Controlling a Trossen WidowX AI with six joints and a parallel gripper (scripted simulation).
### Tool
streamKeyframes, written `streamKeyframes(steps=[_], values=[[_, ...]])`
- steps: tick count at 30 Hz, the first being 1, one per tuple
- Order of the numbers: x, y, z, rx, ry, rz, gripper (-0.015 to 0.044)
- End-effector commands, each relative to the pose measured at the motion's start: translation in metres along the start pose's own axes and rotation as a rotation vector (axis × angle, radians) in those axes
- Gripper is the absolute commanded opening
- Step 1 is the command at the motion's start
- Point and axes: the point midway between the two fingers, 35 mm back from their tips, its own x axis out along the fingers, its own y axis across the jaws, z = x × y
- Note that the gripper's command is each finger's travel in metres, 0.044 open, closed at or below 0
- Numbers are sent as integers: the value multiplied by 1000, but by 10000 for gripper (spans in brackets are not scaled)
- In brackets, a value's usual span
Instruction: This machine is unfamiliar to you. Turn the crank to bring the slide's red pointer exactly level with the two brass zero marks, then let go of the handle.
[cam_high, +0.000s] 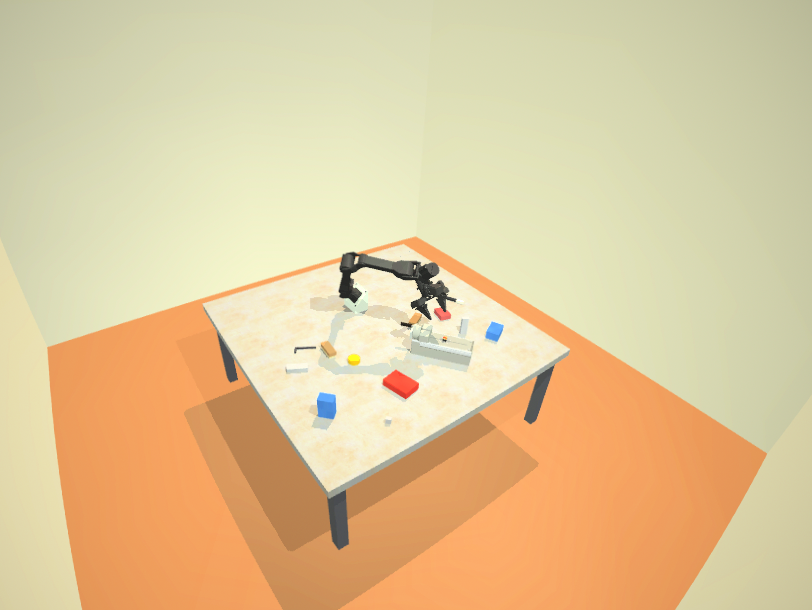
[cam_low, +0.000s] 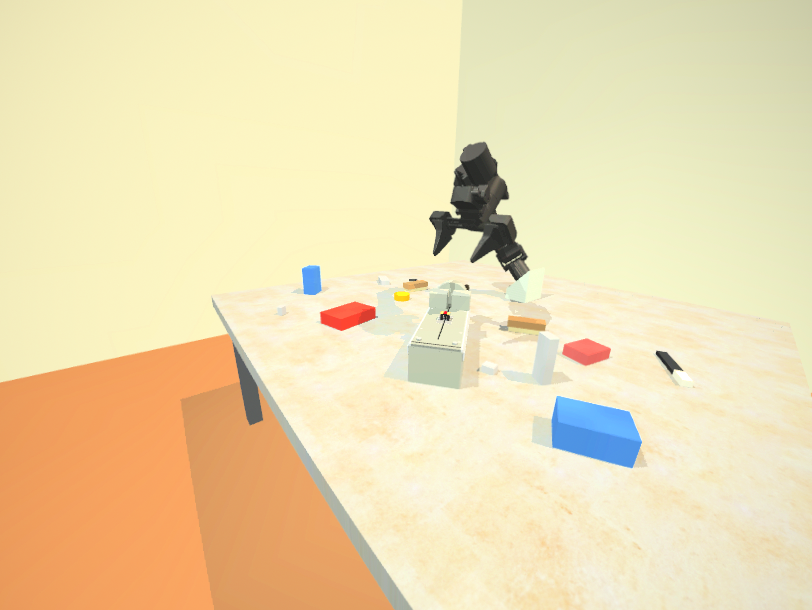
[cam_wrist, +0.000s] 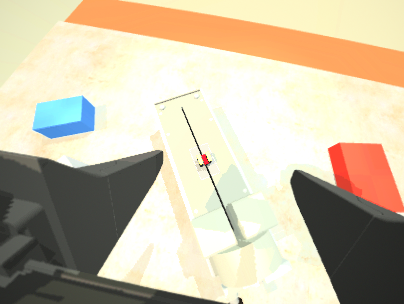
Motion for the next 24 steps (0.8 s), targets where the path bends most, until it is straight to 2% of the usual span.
streamKeyframes(steps=[1,7,24], values=[[12,0,-4,24,-5,-21,440],[39,1,-30,23,-6,-22,440],[39,1,-30,23,-6,-22,440]])
